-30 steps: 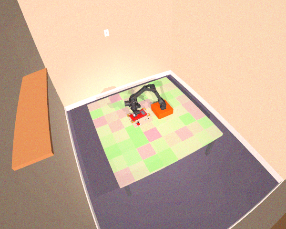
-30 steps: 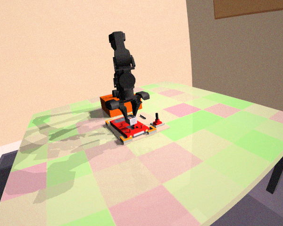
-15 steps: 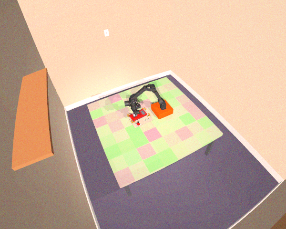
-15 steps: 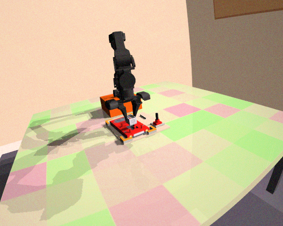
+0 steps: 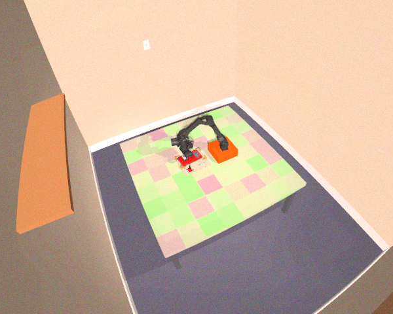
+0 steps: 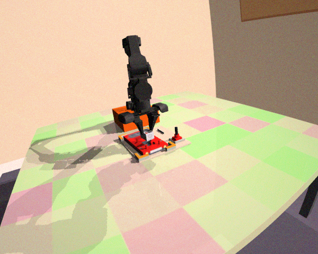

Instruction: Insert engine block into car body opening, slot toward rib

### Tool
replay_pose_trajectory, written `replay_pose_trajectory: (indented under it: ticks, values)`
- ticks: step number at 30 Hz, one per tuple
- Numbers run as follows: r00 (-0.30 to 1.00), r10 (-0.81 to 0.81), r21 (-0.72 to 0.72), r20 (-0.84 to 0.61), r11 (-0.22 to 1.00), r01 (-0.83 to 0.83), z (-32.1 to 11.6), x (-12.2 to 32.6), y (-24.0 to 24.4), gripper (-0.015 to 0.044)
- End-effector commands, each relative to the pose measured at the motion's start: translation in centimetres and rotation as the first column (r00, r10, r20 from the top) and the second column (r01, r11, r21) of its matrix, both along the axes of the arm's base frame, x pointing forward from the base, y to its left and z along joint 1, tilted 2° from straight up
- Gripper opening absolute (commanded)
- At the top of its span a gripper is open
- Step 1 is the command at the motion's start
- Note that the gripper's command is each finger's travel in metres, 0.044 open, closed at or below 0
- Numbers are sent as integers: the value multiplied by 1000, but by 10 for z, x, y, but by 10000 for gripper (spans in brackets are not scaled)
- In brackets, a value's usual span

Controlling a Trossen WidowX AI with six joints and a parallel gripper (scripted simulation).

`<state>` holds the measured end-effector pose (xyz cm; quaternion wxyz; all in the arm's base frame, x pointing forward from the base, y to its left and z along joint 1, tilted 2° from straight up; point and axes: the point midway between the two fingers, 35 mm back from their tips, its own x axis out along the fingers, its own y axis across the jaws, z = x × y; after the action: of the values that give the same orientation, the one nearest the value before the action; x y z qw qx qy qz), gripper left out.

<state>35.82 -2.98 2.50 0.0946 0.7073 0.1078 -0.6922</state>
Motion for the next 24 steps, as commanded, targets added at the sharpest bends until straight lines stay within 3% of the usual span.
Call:
replay_pose_trajectory:
  ticks: [1,12,24]
  values:
    - [998,59,1,2,998,-59,-1,1,0,159]
    - [997,-83,3,-1,997,83,-3,1,0,159]
    - [1000,-18,2,1,1000,18,-5,0,0,159]
